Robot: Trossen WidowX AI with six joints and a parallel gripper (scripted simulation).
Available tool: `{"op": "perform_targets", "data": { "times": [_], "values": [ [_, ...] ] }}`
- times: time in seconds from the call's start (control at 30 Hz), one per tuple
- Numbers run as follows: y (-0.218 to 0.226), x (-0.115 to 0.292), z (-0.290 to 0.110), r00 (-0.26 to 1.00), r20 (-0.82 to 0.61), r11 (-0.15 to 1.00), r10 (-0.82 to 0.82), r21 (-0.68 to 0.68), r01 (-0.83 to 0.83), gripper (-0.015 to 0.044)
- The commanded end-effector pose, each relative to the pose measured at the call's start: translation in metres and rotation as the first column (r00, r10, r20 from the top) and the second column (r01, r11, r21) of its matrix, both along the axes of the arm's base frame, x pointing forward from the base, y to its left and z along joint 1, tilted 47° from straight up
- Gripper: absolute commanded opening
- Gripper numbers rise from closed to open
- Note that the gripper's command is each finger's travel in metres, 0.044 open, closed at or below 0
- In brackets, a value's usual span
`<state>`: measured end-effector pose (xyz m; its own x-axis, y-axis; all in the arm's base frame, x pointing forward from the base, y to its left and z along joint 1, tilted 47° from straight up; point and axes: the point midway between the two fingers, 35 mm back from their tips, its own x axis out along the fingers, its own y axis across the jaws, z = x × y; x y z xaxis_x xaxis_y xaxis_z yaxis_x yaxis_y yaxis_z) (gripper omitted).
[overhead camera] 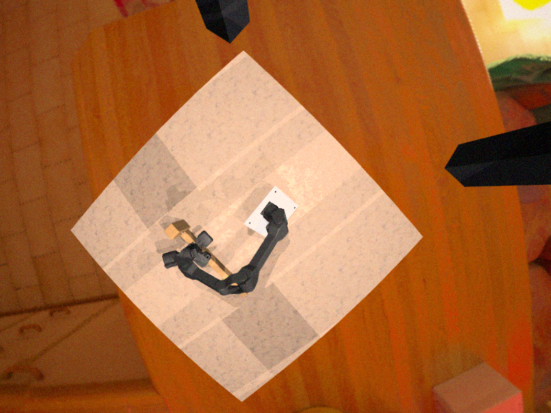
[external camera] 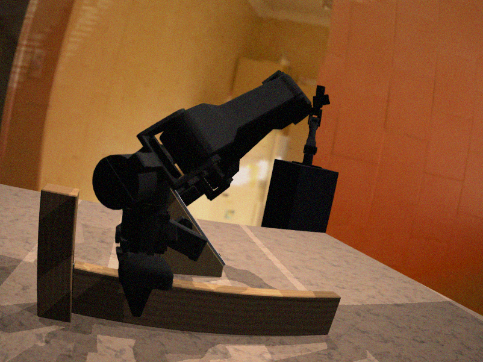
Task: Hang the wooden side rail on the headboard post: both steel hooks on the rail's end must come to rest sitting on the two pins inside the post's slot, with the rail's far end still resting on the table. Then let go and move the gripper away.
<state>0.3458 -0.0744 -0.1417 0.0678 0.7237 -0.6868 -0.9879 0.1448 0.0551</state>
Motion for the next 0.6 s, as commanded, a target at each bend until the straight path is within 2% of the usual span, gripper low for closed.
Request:
{"op": "perform_targets", "data": {
  "times": [0.0,0.13,0.3,0.57],
  "values": [
    [-0.002,0.000,0.001,1.000,0.000,1.000,0.000,0.000,0.000,0.0341],
    [-0.023,-0.002,0.021,1.000,-0.001,1.000,-0.001,-0.005,0.001,0.0440],
    [-0.029,-0.003,0.028,1.000,-0.002,1.000,-0.001,-0.005,0.001,0.0440],
    [-0.009,0.001,0.049,1.000,-0.002,1.000,-0.001,-0.004,0.001,0.0440]
  ]
}}
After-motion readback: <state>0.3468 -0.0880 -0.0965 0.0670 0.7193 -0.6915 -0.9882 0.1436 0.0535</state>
